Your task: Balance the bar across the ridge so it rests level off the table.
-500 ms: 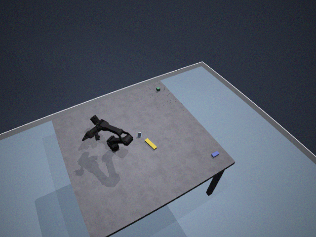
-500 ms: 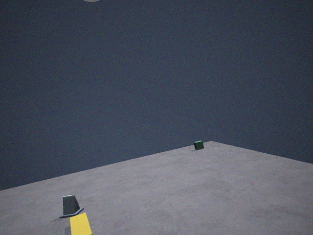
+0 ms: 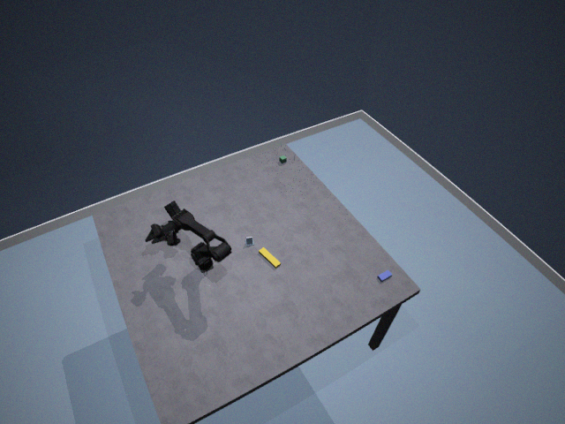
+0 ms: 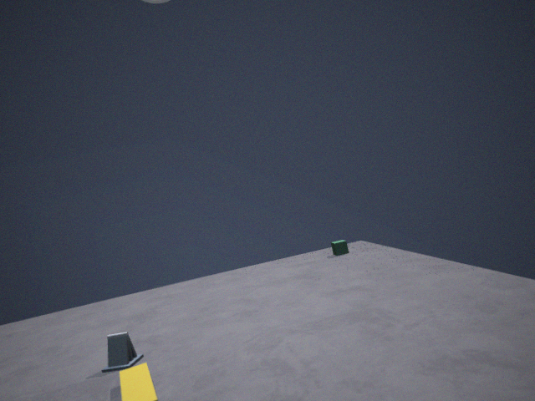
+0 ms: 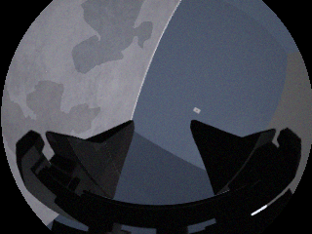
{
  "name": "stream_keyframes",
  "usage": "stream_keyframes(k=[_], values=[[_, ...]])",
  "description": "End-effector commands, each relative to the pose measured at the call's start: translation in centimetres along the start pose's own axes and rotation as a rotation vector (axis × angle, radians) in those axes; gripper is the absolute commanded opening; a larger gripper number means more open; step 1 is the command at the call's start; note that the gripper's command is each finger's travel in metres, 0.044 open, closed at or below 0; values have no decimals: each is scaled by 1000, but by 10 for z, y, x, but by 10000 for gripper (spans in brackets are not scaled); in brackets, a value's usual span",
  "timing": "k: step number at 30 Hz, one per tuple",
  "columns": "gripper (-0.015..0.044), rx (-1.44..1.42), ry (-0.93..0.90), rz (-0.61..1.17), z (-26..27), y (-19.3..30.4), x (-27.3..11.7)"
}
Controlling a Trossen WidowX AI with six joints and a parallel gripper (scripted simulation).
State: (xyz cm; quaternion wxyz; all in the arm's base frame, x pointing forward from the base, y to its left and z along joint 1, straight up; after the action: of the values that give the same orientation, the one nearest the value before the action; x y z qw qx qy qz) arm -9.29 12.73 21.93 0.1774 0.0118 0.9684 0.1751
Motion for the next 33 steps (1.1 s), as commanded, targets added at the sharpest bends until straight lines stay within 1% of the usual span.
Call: stream_keyframes(k=[1, 17, 33], values=[[315, 99, -40, 52, 1, 10, -6], [315, 632, -171, 320, 21, 44, -41], [315, 1149, -203, 640, 43, 68, -89]])
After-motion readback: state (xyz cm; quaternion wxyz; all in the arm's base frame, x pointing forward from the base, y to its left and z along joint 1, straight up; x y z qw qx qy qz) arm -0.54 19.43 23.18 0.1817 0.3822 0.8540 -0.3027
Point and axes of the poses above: the point midway between the two fingers, 35 mm back from their tips, its own x axis out along the fingers, its own z axis across the jaws, y = z × x, the point moved 9 cm from there along -x, back along the fingers, and after that the axes turned 3 degrees about x, right-handed, at the moved point
